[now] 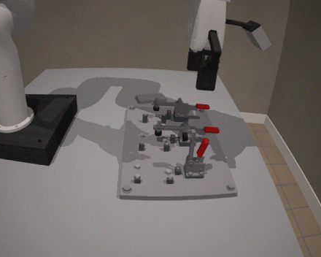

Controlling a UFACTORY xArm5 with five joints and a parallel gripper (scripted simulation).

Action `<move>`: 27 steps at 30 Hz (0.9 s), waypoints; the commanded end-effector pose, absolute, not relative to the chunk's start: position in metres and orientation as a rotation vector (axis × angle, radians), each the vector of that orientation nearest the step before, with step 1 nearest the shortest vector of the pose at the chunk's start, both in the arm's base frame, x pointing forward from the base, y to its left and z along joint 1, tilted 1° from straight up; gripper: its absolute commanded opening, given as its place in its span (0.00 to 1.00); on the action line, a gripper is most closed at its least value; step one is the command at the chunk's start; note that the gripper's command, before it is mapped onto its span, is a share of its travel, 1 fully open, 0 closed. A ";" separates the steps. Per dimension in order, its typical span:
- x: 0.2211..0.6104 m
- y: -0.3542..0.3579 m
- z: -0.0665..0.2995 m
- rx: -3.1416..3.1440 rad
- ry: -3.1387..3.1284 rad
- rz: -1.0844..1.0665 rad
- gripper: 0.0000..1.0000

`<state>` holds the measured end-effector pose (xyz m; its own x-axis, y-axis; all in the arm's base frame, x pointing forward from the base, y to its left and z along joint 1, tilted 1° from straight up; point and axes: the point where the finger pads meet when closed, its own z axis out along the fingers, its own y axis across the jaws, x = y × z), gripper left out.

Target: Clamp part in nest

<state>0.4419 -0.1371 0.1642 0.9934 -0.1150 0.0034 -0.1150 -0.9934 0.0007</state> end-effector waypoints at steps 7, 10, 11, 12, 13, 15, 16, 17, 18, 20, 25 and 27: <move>0.436 -0.064 0.165 3.136 -0.184 0.010 1.00; 0.433 -0.032 0.164 3.136 -0.184 0.008 1.00; 0.432 -0.021 0.164 3.136 -0.184 0.007 1.00; 0.431 -0.010 0.164 3.136 -0.184 0.007 1.00; 0.430 0.001 0.163 3.136 -0.184 0.006 1.00; 0.428 0.023 0.163 3.136 -0.184 0.004 1.00; 0.428 0.023 0.163 3.136 -0.184 0.004 1.00; 0.428 0.023 0.163 3.136 -0.184 0.004 1.00; 0.427 0.034 0.163 3.136 -0.184 0.003 1.00; 0.425 0.055 0.162 3.136 -0.184 0.002 1.00; 0.420 0.105 0.161 3.136 -0.184 -0.002 1.00; 0.418 0.123 0.161 3.136 -0.184 -0.003 1.00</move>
